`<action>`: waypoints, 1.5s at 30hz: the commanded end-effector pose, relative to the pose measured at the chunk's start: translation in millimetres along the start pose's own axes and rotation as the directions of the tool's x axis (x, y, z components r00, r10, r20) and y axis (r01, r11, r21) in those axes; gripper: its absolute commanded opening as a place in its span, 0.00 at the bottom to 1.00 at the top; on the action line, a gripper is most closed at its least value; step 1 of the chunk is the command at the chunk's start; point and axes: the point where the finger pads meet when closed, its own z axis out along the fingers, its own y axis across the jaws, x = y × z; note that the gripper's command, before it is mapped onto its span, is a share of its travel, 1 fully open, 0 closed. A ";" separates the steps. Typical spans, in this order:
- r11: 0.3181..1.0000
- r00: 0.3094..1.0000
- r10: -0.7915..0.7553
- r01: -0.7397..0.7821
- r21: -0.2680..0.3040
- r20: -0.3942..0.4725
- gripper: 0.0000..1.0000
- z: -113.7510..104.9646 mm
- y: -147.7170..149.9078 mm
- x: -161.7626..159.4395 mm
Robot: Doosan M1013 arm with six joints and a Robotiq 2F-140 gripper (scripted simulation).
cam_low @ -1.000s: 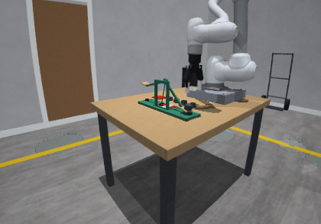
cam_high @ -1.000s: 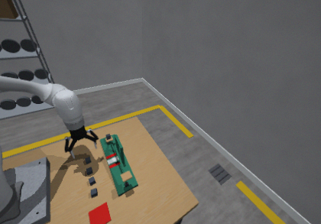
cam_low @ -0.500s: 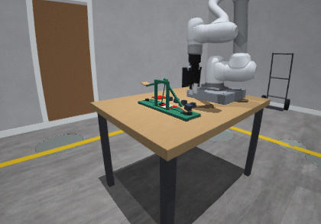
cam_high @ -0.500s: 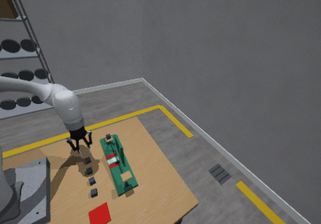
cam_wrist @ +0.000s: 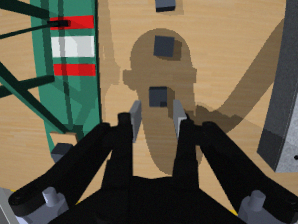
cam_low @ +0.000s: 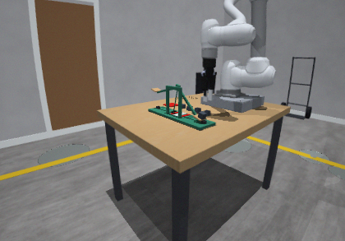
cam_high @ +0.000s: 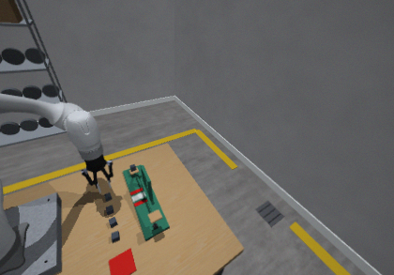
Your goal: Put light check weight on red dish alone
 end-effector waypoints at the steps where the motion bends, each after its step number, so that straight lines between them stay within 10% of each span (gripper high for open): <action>1: 1.000 1.000 0.000 0.000 0.000 0.000 0.35 0.0 0.0 0.0; 45: 1.000 1.000 0.000 0.000 0.000 0.000 0.35 40.4 0.0 0.1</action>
